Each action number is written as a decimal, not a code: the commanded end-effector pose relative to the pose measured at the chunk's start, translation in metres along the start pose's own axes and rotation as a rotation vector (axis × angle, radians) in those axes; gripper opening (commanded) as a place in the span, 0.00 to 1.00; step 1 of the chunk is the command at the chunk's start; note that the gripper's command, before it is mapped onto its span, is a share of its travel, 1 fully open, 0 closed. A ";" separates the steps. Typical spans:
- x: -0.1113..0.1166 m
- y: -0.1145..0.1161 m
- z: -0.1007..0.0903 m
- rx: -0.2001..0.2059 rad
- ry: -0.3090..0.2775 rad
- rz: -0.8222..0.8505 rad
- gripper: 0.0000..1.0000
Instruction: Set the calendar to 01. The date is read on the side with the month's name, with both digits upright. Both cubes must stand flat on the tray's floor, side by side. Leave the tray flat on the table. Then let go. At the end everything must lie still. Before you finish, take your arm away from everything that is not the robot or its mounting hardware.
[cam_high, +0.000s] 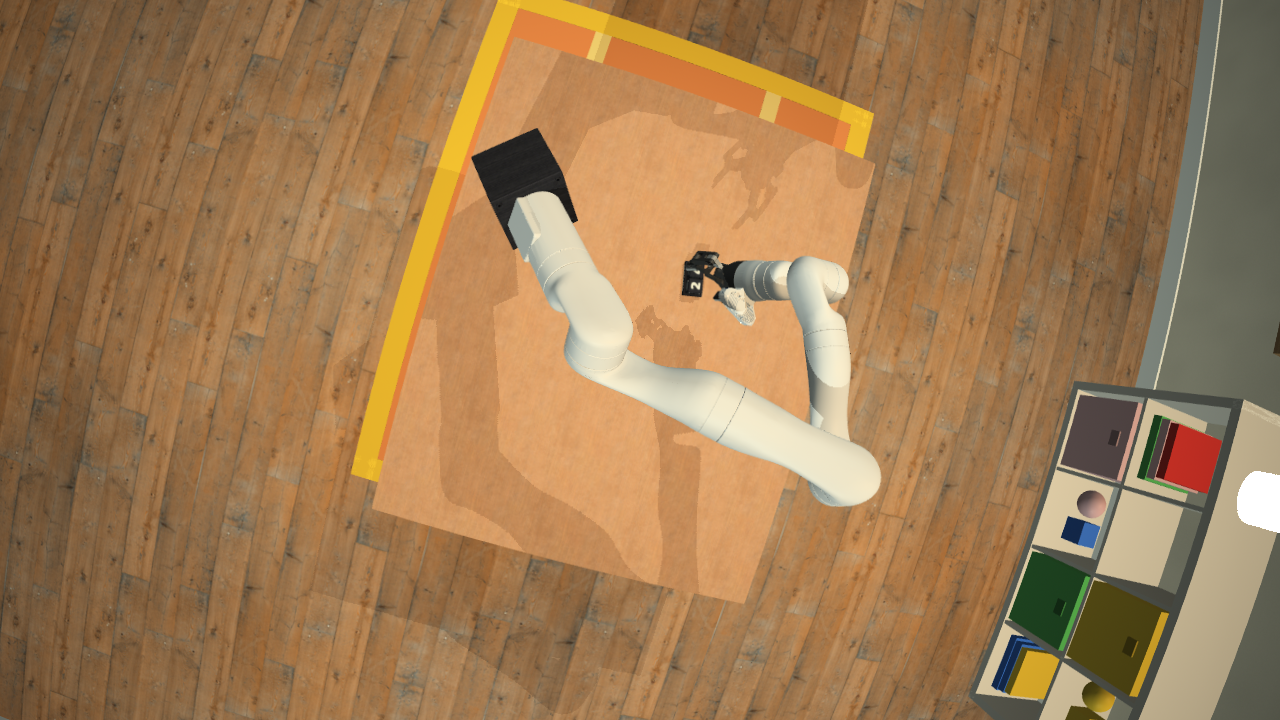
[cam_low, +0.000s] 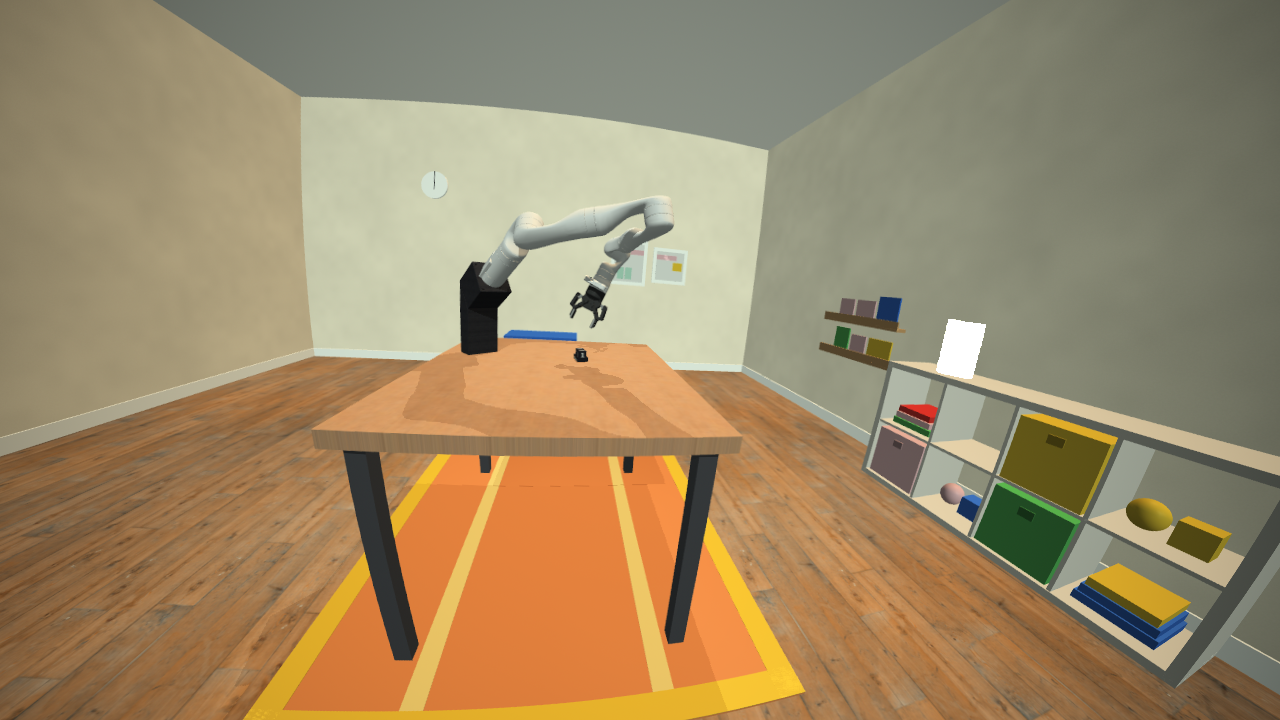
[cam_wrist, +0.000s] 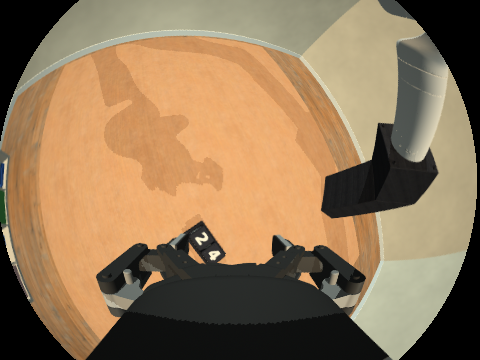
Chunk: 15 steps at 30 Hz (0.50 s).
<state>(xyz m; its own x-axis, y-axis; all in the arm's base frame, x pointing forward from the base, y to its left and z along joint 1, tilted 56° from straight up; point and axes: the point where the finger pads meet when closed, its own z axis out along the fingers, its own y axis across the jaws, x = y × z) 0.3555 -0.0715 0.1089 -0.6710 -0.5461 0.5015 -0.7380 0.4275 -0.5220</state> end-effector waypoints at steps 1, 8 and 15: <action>-0.001 0.001 0.000 0.023 -0.003 -0.030 1.00; -0.001 0.001 0.000 0.044 -0.005 -0.055 1.00; -0.002 0.001 0.000 0.065 -0.008 -0.080 1.00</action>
<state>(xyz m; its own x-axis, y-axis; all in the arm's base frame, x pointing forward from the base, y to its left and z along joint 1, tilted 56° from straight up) 0.3577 -0.0720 0.1084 -0.6172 -0.5783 0.5336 -0.7774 0.3432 -0.5272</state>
